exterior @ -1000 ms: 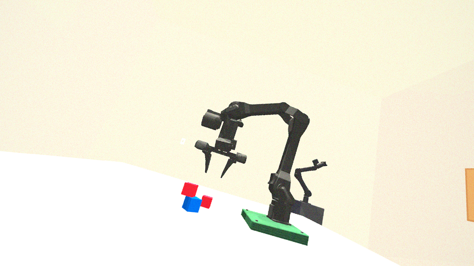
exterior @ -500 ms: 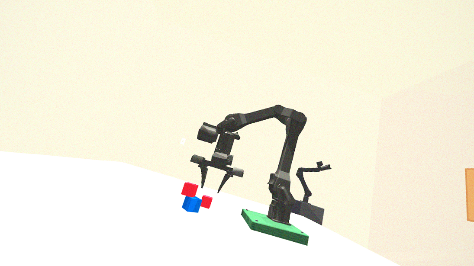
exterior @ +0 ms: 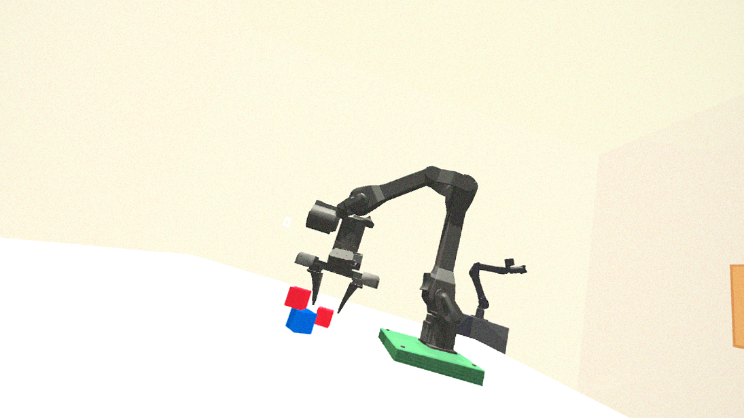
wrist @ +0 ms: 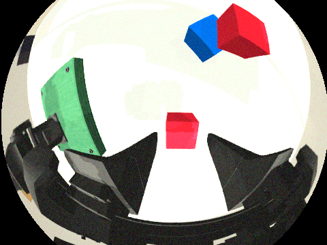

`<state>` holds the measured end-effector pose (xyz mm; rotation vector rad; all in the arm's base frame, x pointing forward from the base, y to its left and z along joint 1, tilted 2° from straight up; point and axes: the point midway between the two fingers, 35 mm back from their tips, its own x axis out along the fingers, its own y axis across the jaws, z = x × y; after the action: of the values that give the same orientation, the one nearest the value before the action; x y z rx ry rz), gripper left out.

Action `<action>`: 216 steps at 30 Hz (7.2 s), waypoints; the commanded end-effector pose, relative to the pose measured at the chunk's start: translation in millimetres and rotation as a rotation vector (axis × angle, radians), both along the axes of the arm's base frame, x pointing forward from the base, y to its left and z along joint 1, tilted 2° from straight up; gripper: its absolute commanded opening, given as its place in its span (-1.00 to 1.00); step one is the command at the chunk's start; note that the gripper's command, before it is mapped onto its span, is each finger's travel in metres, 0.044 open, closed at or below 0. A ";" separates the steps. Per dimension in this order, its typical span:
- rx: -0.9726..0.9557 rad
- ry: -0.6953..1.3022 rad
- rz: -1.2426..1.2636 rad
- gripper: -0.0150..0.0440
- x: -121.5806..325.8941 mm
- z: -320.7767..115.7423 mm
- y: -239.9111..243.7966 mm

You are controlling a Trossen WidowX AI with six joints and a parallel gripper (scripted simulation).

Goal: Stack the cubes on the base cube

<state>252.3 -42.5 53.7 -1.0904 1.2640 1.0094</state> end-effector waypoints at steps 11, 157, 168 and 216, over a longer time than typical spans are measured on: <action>0.006 0.007 0.004 0.05 -0.4 -15.7 0.6; 0.104 -0.010 -1.649 -0.14 28.0 25.9 104.0; 0.103 -0.010 -1.642 -0.14 28.1 24.2 104.1; 0.106 -0.004 -1.646 0.20 25.6 59.8 105.0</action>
<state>277.4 62.2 106.7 0.2284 1.5199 -0.2148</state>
